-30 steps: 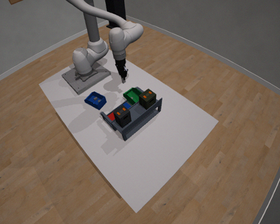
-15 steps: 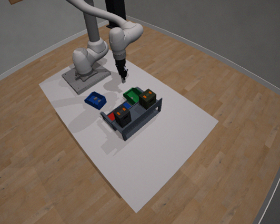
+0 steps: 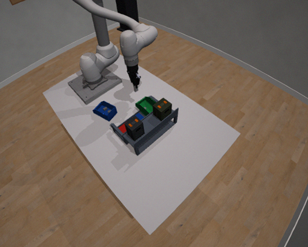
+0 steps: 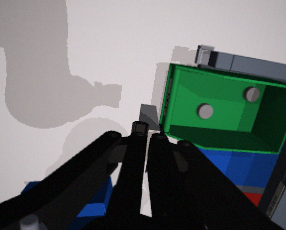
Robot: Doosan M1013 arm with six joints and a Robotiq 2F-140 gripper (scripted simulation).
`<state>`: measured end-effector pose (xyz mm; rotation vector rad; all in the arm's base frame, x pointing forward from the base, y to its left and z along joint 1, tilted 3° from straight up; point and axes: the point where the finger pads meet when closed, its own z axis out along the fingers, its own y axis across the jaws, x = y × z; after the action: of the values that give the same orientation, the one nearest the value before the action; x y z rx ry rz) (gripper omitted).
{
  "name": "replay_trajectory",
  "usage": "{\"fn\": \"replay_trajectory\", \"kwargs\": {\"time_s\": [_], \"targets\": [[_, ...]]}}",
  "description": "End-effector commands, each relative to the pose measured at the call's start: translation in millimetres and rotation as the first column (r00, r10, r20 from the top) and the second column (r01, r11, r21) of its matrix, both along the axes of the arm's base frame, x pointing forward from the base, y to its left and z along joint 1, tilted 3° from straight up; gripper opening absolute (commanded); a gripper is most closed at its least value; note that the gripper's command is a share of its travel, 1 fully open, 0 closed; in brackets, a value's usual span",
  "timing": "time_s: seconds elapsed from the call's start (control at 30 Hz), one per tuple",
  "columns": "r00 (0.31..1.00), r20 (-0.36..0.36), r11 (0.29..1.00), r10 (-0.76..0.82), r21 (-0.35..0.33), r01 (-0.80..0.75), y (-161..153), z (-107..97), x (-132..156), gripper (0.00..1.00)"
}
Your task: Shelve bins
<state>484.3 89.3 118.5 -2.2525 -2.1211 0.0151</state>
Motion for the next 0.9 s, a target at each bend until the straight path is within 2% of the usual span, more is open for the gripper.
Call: {"fn": "replay_trajectory", "kwargs": {"time_s": [0.0,0.53,0.87], "targets": [[1.000,0.000,1.000,0.000,0.000,0.000,0,0,0,0.10],[1.000,0.000,1.000,0.000,0.000,0.000,0,-1,0,0.10],[1.000,0.000,1.000,0.000,0.000,0.000,1,-15,-1,0.10]]}}
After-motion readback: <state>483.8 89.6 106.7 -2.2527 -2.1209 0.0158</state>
